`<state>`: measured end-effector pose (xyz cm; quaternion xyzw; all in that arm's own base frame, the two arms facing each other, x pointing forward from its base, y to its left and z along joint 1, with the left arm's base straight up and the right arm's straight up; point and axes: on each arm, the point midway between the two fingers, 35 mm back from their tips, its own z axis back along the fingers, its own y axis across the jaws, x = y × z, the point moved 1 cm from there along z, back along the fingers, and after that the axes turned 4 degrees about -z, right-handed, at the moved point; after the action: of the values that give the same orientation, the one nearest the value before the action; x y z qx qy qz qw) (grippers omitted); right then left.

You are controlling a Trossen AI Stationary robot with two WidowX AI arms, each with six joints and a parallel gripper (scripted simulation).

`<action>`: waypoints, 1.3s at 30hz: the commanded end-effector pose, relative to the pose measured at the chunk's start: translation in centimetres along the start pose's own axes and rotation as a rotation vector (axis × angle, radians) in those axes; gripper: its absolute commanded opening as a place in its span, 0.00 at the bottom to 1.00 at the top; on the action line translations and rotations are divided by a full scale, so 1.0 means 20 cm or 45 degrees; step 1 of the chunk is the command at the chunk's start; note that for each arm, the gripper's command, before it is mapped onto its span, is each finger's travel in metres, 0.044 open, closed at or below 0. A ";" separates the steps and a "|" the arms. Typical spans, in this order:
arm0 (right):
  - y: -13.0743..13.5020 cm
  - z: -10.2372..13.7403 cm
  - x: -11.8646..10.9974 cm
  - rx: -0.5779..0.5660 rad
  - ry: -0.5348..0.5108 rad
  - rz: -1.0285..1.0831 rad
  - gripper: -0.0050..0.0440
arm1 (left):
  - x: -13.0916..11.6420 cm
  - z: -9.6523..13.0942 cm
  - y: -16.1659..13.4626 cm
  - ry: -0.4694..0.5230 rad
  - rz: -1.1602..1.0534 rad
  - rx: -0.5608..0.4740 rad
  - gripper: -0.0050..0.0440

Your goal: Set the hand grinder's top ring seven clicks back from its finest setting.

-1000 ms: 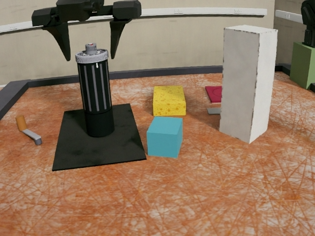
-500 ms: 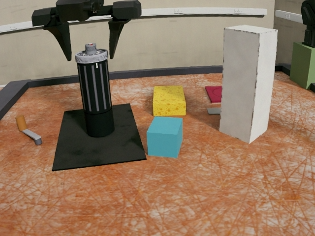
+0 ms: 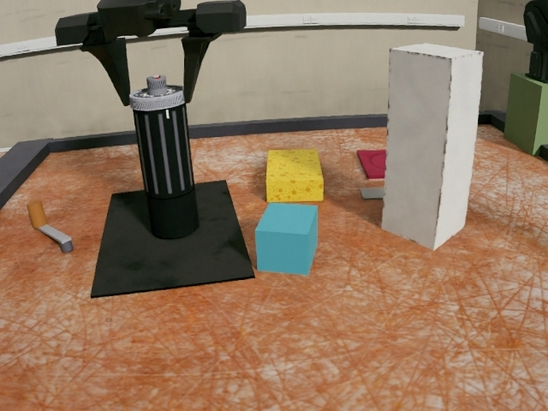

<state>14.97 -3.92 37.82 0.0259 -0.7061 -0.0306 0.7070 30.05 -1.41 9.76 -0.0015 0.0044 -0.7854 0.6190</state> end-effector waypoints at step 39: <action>0.01 0.00 0.02 0.004 -0.002 0.008 0.92 | -0.01 0.04 0.01 0.006 0.003 0.039 0.71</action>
<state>14.97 -3.92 37.82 0.0259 -0.7061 -0.0306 0.7070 30.07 -1.42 9.79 -0.0010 0.0039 -0.7854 0.6189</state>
